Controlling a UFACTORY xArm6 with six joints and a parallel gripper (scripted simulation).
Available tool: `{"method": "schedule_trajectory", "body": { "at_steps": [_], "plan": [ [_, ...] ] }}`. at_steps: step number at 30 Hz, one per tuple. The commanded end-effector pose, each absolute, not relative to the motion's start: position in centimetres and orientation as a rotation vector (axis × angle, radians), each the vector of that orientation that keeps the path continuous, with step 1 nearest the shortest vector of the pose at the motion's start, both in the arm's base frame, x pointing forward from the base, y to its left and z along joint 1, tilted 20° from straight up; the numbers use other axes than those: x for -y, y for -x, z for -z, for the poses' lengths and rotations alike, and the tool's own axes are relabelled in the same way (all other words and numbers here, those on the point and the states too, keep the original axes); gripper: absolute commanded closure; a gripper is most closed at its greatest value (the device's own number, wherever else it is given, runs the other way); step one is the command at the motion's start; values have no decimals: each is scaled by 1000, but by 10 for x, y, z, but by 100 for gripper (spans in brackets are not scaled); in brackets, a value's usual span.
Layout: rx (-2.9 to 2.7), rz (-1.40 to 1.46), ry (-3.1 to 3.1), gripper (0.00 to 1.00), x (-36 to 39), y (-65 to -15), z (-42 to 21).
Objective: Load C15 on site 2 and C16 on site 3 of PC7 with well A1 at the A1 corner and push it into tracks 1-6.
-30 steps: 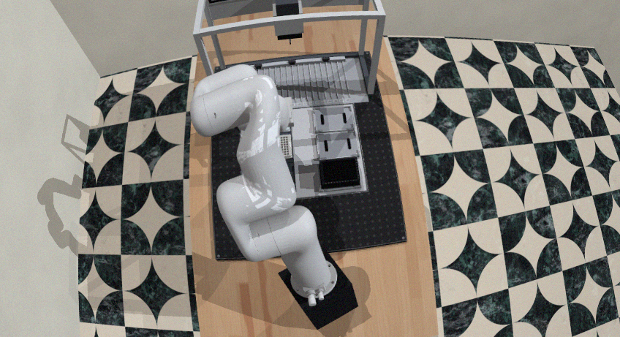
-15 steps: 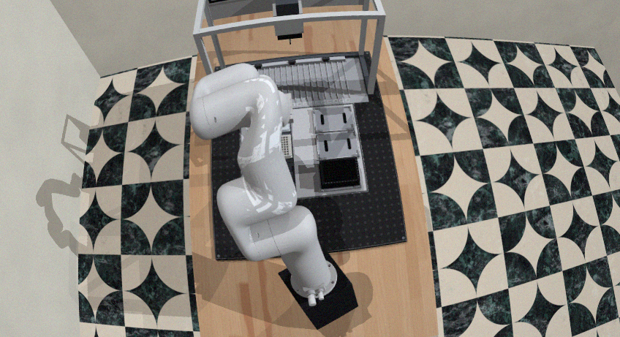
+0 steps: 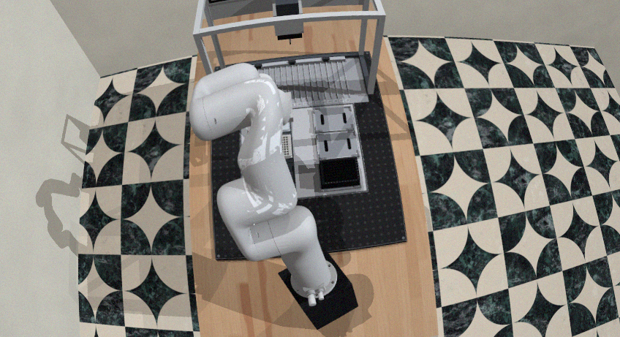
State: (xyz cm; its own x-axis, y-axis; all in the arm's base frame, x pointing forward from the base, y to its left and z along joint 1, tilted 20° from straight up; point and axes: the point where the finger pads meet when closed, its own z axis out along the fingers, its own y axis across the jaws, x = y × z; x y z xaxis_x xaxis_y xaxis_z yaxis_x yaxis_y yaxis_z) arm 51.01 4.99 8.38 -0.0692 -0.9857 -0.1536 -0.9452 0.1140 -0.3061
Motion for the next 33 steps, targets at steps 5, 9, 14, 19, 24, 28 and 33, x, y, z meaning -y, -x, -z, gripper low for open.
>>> {"method": "schedule_trajectory", "body": {
  "at_steps": [5, 9, 14, 19, 24, 28, 33],
  "plan": [
    [-2068, 184, 1900, 0, -31, -510, -80],
    [-2068, 184, 1900, 0, -11, -509, -75],
    [-2068, 184, 1900, 0, 8, -507, -69],
    [-2068, 184, 1900, 0, 27, -506, -64],
    [-2068, 184, 1900, 0, 47, -505, -59],
    [-2068, 184, 1900, 0, 47, -505, -59],
    [-2068, 184, 1900, 0, 47, -505, -59]
  ]
}}
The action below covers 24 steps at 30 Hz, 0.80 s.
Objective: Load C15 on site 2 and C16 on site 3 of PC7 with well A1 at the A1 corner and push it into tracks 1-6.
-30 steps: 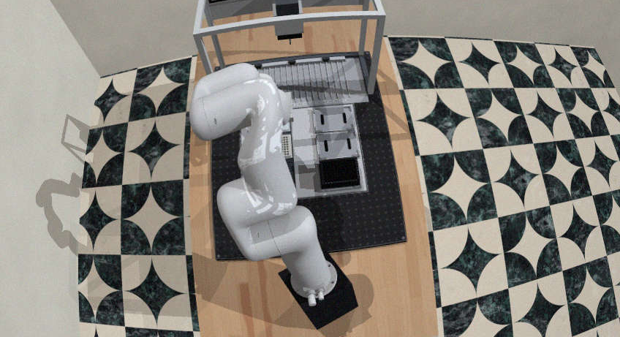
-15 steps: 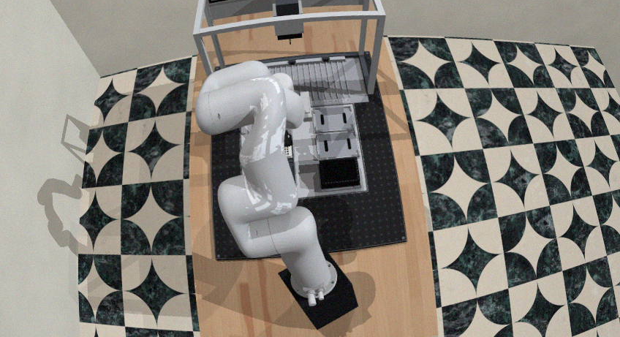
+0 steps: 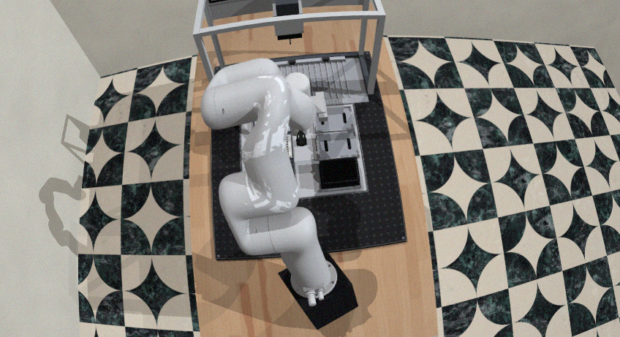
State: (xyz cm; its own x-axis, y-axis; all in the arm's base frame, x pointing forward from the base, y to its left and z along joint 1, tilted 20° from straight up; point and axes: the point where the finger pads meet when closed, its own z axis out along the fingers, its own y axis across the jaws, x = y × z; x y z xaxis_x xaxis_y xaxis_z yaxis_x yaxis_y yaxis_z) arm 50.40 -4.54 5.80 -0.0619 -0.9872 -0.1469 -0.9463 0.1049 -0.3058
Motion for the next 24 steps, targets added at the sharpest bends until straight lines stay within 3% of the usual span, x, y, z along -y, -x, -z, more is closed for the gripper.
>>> {"method": "schedule_trajectory", "body": {
  "at_steps": [1, 24],
  "plan": [
    [-2068, 184, 1900, 0, 47, -505, -59],
    [-2068, 184, 1900, 0, 44, -513, -37]
  ]
}}
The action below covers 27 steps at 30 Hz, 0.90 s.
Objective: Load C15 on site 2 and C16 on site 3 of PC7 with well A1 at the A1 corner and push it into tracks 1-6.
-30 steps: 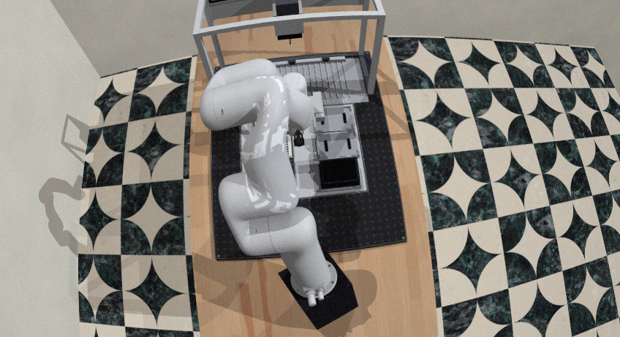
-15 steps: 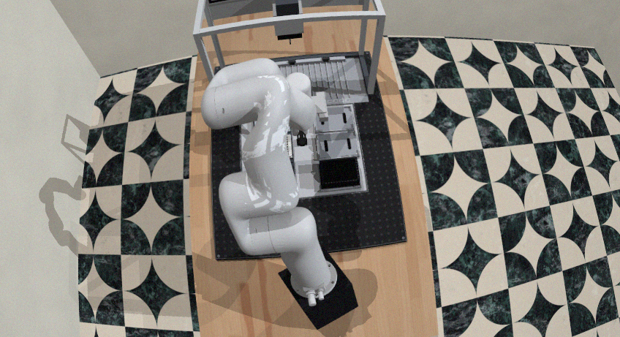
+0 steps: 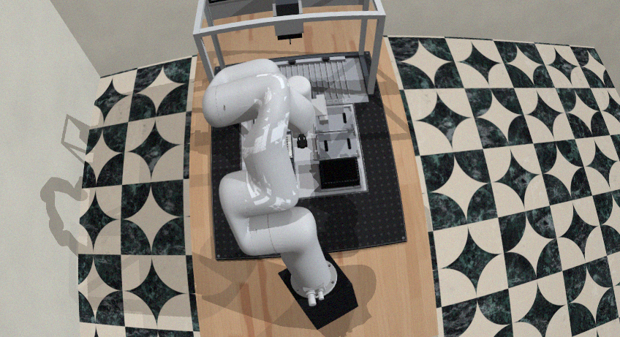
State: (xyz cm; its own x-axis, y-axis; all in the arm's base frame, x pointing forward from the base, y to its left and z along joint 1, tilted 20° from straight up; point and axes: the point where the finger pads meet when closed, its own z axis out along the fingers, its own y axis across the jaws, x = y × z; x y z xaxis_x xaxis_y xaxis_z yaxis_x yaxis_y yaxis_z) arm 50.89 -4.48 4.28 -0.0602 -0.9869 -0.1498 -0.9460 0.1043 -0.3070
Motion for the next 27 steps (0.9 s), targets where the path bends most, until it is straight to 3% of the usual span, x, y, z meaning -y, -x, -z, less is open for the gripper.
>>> {"method": "schedule_trajectory", "body": {
  "at_steps": [1, 27],
  "plan": [
    [-2068, 184, 1900, 0, 44, -513, -35],
    [-2068, 184, 1900, 0, 39, -525, -1]
  ]
}}
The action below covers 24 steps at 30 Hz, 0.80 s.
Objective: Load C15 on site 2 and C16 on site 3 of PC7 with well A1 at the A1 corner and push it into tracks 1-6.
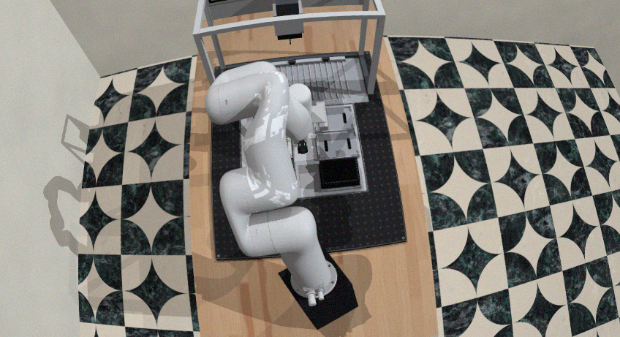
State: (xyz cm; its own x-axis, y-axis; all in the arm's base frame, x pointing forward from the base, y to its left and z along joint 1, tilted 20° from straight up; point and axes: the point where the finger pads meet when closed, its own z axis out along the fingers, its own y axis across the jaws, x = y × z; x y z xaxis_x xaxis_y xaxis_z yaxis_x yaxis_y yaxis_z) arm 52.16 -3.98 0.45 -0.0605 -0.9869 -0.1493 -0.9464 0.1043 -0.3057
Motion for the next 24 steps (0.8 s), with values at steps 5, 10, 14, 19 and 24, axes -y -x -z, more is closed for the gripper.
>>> {"method": "schedule_trajectory", "body": {
  "at_steps": [5, 10, 14, 19, 24],
  "plan": [
    [-2068, 184, 1900, 0, 38, -527, 7],
    [-2068, 184, 1900, 0, 37, -530, 15],
    [-2068, 184, 1900, 0, 36, -532, 21],
    [-2068, 184, 1900, 0, 36, -534, 26],
    [-2068, 184, 1900, 0, 35, -535, 30]
  ]
}}
